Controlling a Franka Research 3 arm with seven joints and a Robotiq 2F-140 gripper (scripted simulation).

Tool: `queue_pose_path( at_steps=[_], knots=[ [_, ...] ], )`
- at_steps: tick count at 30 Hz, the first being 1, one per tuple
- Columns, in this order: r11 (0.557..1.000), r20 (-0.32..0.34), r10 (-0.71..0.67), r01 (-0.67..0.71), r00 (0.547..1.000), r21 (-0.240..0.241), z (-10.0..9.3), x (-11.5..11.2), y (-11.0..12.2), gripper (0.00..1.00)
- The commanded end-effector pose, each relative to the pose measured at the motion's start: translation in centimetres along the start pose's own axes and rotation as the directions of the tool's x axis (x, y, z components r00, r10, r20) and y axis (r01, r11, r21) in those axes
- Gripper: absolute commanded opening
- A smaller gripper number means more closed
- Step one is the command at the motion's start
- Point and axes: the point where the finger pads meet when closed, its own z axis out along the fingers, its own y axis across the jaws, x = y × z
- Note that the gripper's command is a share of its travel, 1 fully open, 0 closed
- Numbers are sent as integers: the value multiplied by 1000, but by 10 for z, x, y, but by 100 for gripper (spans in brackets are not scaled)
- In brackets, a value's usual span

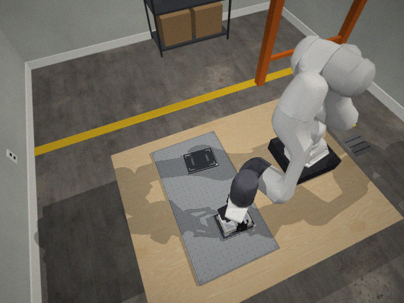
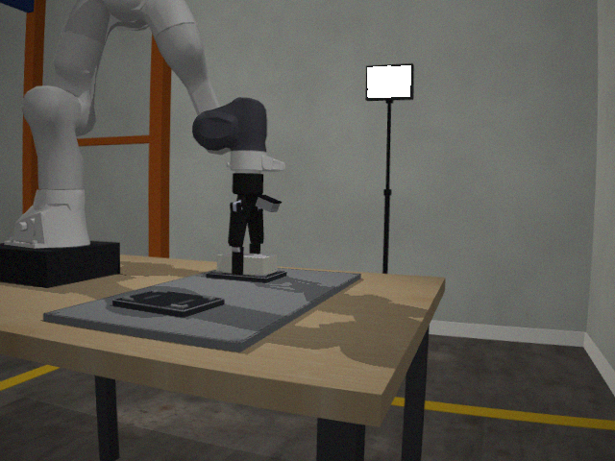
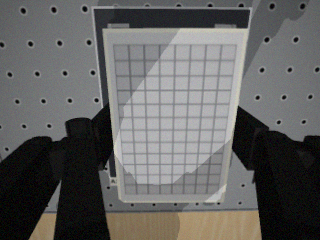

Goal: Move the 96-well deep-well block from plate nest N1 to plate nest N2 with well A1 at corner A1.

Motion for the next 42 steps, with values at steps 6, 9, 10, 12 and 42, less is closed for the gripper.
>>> queue_pose_path(
  at_steps=[6, 9, 10, 12, 42],
  knots=[
    [1000, -7, 3, -3, 1000, 2, -1, 3, -1, 60],
    [1000, -7, 3, -3, 1000, 2, -1, 3, -1, 60],
    [1000, -7, 3, -3, 1000, 2, -1, 3, -1, 60],
    [1000, -7, 3, -3, 1000, 2, -1, 3, -1, 60],
    [1000, -7, 3, -3, 1000, 2, -1, 3, -1, 100]
  ],
)
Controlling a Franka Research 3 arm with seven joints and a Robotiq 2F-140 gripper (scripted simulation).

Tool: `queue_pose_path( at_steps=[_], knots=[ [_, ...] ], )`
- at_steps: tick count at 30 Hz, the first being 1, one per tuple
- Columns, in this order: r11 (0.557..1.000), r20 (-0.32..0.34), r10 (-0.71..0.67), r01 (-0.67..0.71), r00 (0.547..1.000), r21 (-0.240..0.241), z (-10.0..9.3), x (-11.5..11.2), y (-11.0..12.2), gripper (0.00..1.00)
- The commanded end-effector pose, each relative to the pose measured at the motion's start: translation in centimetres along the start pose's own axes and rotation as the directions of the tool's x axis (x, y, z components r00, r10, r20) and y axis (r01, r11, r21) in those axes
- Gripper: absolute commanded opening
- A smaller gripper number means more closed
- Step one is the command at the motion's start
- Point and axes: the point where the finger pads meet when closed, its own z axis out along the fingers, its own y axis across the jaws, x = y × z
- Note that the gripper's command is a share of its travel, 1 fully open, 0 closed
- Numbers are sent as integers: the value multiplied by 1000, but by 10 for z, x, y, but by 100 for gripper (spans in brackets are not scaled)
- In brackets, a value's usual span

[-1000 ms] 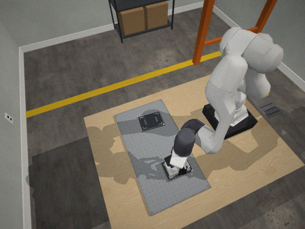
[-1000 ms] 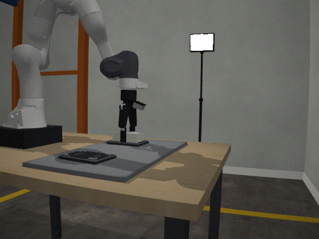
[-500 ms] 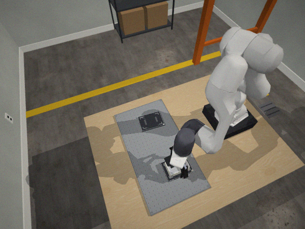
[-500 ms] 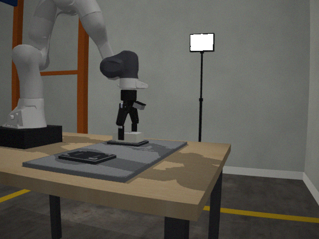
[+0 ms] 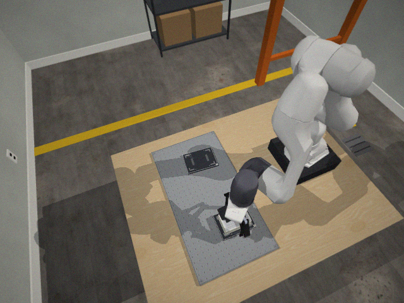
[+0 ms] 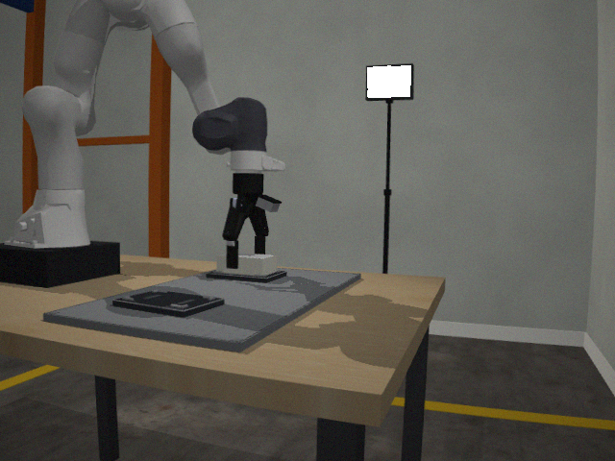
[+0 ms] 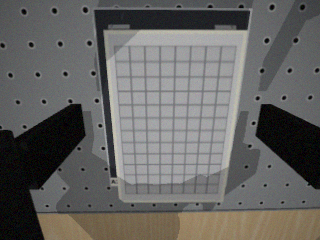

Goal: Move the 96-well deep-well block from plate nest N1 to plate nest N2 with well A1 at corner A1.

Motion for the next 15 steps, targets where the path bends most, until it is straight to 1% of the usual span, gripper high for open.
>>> queue_pose_path(
  at_steps=[1, 2, 15],
  knots=[
    [1000, -6, 3, -3, 1000, 1, -1, 2, -1, 100],
    [1000, -6, 3, -3, 1000, 1, -1, 2, -1, 100],
    [1000, -6, 3, -3, 1000, 1, -35, 2, -1, 100]
  ],
)
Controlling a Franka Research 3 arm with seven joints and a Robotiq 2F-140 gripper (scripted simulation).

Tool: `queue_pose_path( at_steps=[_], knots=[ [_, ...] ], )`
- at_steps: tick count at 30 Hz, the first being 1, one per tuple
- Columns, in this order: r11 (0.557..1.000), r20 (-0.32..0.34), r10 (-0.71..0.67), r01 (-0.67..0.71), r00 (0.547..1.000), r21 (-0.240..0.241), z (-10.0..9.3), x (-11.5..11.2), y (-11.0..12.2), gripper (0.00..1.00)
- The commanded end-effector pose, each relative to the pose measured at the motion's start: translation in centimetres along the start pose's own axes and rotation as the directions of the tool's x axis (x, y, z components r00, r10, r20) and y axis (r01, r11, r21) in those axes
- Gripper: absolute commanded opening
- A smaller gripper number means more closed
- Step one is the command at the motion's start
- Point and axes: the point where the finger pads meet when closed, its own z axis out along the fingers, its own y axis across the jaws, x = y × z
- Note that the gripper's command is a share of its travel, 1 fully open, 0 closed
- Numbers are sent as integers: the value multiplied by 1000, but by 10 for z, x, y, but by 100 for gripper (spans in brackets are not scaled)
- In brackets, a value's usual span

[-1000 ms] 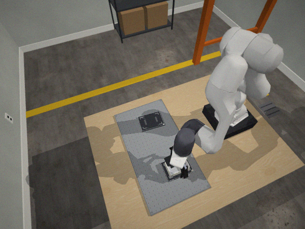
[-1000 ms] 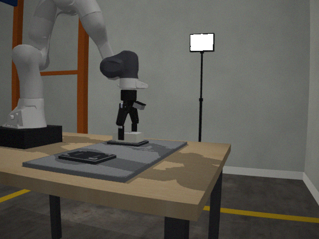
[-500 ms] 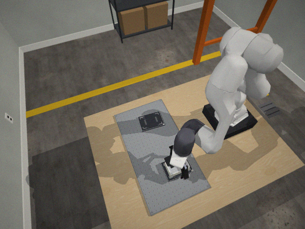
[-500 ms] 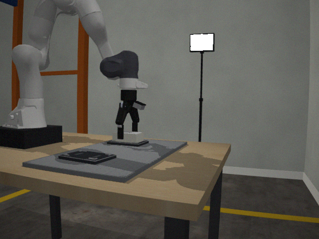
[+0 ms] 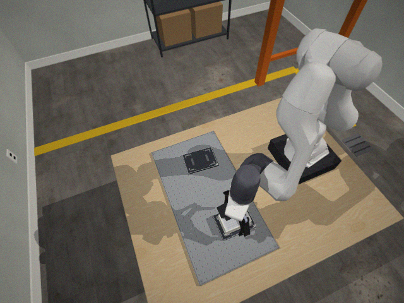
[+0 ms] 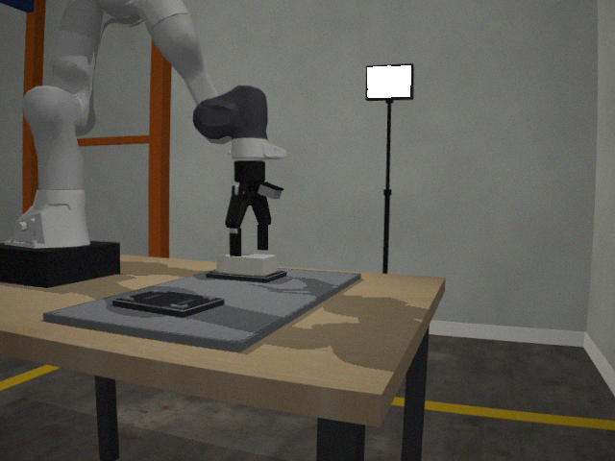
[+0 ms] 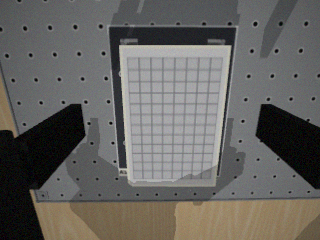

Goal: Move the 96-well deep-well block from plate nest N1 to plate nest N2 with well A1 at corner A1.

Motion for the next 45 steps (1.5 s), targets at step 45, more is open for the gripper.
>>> queue_pose_path(
  at_steps=[45],
  knots=[
    [1000, 15, 2, -2, 1000, -4, -50, -4, 1, 100]
  ],
)
